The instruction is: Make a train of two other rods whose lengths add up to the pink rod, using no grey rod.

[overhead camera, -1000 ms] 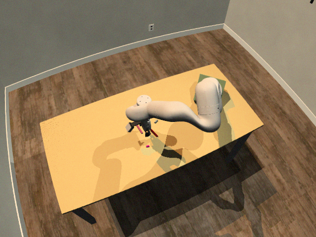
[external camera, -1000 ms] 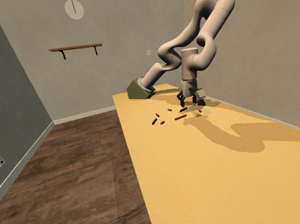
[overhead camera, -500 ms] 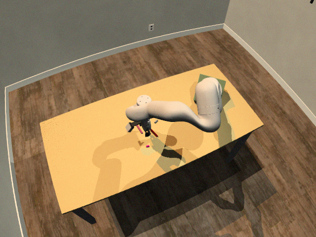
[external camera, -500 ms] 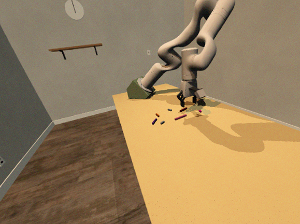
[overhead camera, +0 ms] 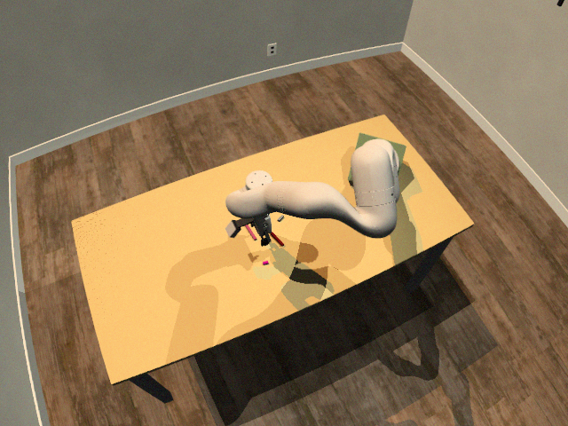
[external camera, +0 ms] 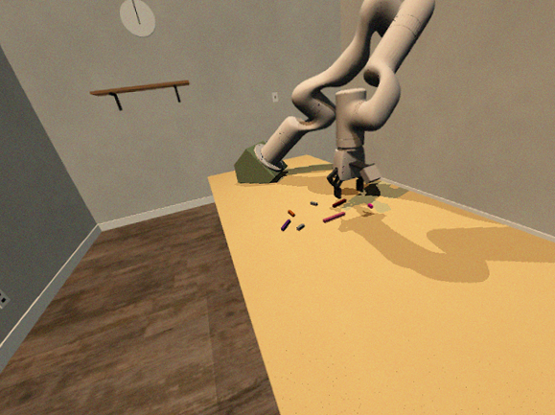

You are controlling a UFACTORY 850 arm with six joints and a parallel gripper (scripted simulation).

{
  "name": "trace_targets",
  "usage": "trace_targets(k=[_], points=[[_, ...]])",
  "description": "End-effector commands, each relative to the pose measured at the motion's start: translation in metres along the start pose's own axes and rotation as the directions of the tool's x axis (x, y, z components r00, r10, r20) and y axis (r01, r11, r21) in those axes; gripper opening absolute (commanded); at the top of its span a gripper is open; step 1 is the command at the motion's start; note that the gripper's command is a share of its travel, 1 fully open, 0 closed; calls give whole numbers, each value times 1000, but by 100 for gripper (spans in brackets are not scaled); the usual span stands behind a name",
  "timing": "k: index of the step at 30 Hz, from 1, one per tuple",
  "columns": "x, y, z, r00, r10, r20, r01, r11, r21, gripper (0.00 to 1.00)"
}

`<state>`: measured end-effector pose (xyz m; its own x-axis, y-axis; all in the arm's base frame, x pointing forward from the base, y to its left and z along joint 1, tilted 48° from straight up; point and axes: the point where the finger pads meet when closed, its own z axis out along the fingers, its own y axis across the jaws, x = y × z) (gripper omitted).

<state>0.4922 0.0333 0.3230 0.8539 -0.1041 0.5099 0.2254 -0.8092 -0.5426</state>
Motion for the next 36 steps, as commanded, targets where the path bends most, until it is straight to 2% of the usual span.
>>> trace_targets(k=[1, 17, 27, 29, 31, 36], points=[[1, 0, 0, 1000, -1, -1, 1, 1000, 0, 100], [1, 2, 0, 999, 46, -1, -46, 999, 0, 100], [2, 12, 0, 950, 313, 0, -313, 950, -1, 100], [2, 12, 0, 950, 313, 0, -313, 950, -1, 100], [3, 15, 0, 915, 405, 0, -405, 915, -2, 100], [3, 20, 0, 860, 511, 0, -511, 860, -2, 100]])
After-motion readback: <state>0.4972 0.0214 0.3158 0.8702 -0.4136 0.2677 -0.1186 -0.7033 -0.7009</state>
